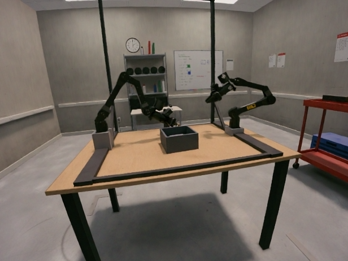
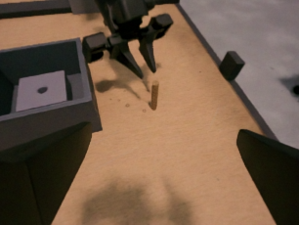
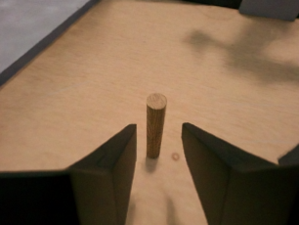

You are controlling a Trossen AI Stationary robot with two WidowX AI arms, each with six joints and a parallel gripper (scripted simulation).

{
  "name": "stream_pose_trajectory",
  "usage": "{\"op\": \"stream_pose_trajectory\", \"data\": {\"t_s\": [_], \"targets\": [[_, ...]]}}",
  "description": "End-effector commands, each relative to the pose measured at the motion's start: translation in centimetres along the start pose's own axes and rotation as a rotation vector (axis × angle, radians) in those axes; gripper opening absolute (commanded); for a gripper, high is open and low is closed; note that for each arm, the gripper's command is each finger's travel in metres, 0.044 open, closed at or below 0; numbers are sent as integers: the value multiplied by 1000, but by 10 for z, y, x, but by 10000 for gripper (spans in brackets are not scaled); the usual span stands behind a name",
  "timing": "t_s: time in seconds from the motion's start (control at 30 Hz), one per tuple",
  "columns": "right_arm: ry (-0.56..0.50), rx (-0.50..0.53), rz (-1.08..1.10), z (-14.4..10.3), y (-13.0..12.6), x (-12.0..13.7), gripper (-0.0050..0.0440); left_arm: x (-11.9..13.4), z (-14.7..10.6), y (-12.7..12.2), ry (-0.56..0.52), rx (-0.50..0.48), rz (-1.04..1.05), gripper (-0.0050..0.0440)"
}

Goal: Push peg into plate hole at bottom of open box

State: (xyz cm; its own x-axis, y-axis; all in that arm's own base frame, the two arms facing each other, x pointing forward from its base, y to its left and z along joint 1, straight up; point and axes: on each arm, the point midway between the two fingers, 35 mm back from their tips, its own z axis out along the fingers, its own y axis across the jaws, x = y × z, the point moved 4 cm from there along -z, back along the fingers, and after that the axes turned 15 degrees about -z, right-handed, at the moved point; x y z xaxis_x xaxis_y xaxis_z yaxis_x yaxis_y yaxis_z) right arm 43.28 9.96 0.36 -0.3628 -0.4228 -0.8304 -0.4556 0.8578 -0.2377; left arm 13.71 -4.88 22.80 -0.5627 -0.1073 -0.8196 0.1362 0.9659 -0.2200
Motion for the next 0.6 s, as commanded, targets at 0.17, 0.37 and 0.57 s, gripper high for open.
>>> {"op": "stream_pose_trajectory", "data": {"t_s": [0.17, 0.37, 0.57], "targets": [[-32, 5, -9, -37, -3, -13, 178, -3, -2, -1, -10, 2, -2, 440], [20, -21, -28, -18, -2, -24, 322, -16, -17, -5, -13, -3, -10, 440], [95, -35, -6, -1, -8, -40, 418, -30, -36, -9, -12, -10, -16, 440]]}}
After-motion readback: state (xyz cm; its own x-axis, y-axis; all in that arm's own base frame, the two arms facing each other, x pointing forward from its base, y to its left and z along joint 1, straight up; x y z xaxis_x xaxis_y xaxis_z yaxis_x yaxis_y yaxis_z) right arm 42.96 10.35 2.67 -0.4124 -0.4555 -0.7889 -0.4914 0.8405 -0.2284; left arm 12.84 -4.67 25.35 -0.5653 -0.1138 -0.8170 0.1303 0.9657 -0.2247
